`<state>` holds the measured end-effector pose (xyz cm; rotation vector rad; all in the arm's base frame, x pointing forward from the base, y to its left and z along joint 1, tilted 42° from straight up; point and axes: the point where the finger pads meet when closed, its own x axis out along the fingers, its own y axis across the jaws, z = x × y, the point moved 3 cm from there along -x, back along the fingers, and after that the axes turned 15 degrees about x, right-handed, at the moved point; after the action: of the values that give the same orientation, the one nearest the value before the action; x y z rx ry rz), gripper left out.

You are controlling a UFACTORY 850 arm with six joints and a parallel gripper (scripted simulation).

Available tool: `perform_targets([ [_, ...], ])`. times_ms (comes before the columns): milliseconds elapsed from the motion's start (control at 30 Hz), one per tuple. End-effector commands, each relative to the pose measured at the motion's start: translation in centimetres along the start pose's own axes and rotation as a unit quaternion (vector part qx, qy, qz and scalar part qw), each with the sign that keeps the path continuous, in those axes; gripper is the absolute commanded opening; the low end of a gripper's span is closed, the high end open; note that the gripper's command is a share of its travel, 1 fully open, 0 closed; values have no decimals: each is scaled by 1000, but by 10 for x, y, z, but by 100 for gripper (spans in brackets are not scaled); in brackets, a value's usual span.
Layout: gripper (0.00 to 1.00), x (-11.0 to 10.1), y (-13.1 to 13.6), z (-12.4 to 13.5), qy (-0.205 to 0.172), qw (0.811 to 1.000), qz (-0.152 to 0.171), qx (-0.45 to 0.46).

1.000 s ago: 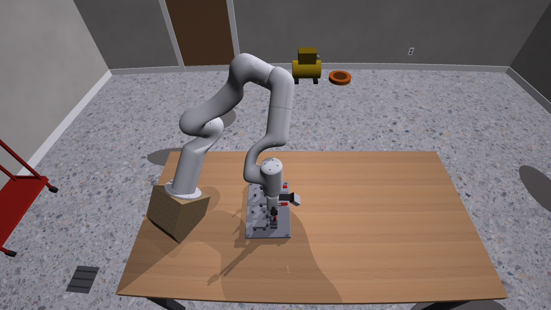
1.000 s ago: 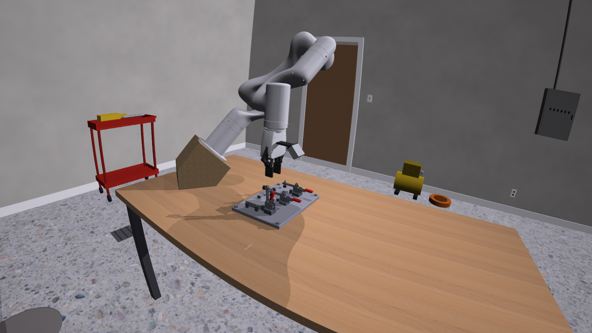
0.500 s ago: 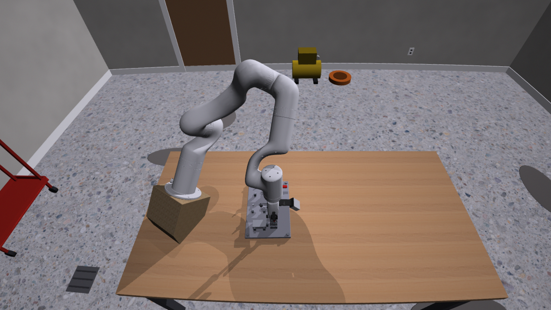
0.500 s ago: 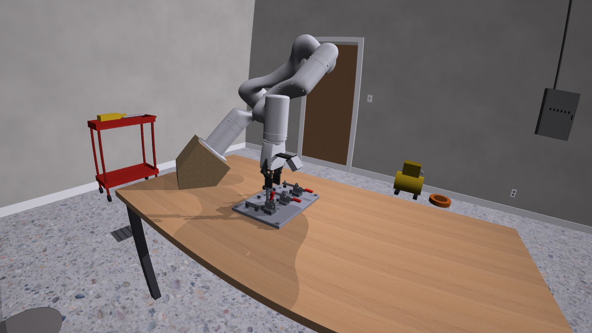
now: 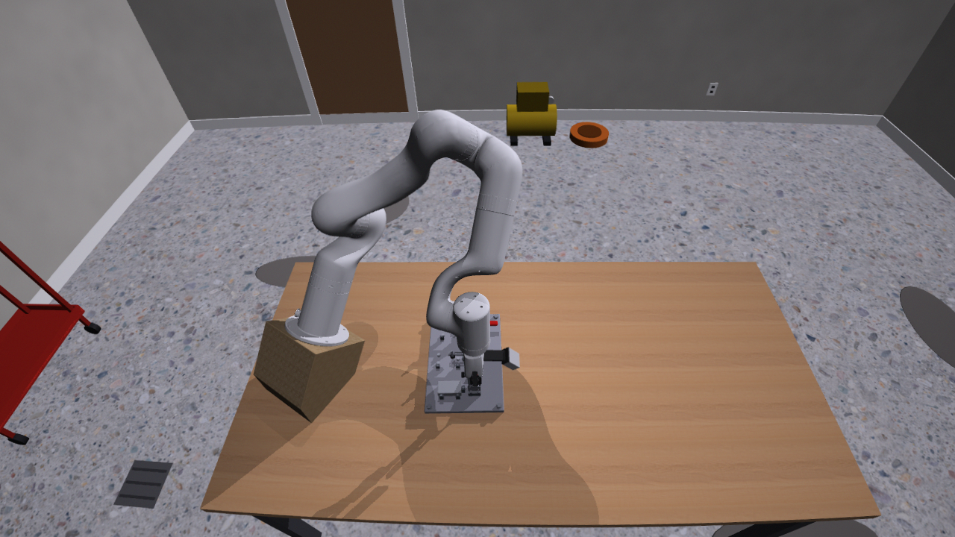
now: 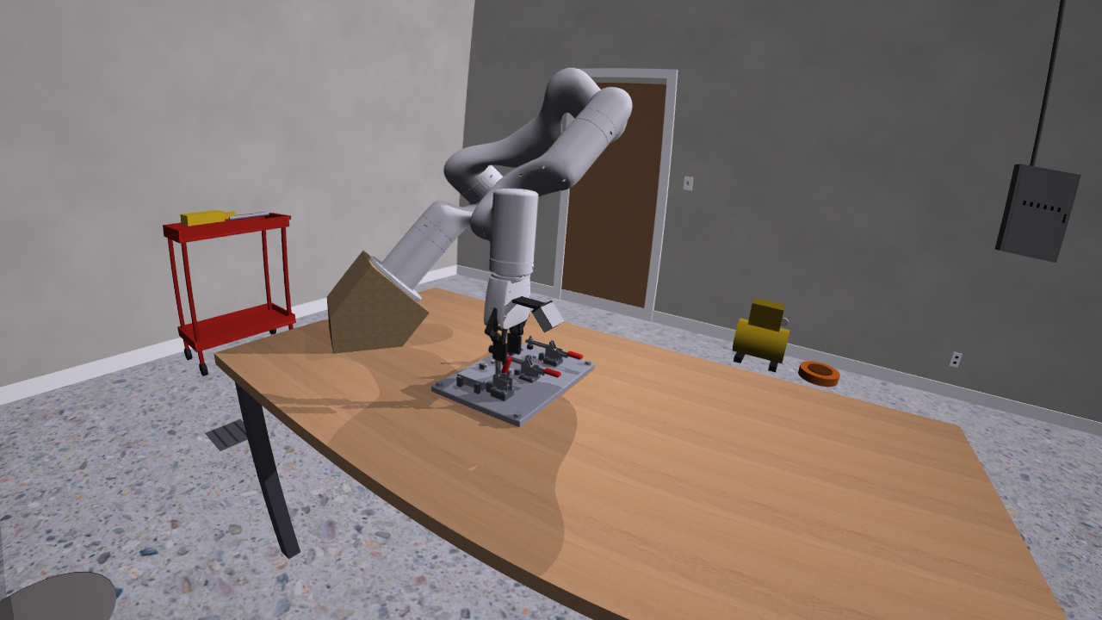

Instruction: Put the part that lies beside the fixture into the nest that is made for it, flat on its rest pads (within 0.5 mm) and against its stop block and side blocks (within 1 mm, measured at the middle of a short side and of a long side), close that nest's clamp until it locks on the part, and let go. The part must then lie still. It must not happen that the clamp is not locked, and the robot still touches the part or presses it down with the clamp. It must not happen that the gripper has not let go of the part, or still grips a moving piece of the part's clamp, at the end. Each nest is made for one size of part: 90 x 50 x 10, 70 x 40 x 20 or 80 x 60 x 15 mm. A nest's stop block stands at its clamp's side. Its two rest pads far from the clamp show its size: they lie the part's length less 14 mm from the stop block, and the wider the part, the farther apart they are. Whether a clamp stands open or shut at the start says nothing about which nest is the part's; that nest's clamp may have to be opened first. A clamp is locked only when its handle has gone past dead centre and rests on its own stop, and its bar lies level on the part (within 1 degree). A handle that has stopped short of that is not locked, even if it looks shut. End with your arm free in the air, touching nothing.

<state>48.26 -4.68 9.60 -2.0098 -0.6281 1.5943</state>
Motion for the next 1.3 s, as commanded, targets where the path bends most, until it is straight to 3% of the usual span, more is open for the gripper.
perform_targets([
  [0, 47, 1, 0, -1, 1, 1000, 0, 0],
  [567, 47, 2, 0, -1, 1, 1000, 0, 0],
  [1267, 47, 37, 0, -1, 1, 1000, 0, 0],
])
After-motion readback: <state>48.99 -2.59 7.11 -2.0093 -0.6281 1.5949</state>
